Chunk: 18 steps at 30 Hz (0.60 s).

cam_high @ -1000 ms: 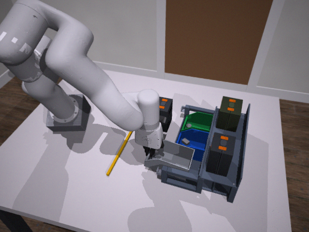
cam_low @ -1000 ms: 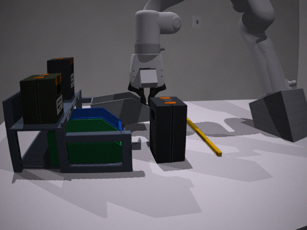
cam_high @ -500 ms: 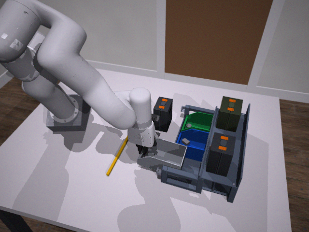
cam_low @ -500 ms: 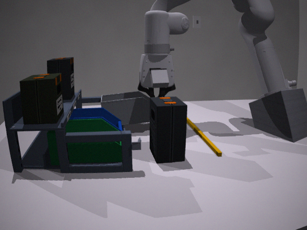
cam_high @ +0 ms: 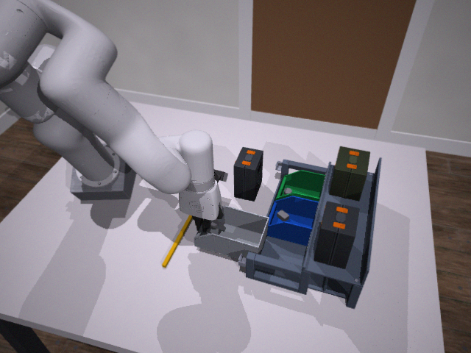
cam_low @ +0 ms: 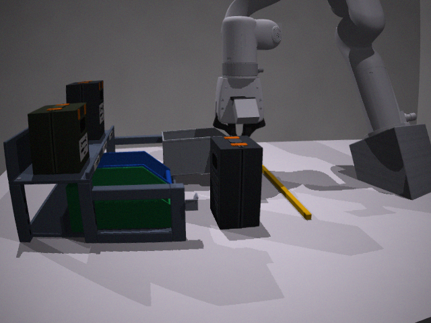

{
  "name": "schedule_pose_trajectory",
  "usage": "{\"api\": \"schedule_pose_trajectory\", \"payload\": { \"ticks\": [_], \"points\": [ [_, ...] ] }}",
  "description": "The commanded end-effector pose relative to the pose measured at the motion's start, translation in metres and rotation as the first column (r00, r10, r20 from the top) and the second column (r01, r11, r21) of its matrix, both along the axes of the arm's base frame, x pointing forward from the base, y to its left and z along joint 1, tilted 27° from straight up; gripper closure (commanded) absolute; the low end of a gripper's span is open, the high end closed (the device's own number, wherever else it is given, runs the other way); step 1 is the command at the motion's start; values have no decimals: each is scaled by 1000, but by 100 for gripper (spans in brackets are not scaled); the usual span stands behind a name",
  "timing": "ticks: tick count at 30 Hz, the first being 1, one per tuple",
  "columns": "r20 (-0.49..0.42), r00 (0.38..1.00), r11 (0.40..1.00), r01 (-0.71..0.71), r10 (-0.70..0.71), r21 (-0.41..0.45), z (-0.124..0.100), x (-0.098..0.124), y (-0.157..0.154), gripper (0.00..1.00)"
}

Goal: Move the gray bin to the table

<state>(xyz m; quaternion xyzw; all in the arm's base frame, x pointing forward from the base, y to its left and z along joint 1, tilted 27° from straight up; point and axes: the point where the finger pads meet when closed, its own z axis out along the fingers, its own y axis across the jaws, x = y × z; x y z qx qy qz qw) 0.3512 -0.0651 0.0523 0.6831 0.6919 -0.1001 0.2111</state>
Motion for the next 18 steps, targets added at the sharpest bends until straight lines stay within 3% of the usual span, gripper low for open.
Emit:
{"api": "schedule_pose_trajectory", "payload": {
  "ticks": [1,18],
  "points": [
    [9,1000,1000,-2,2,0,3,-2,0,100],
    [9,1000,1000,-2,2,0,3,0,0,100]
  ]
}}
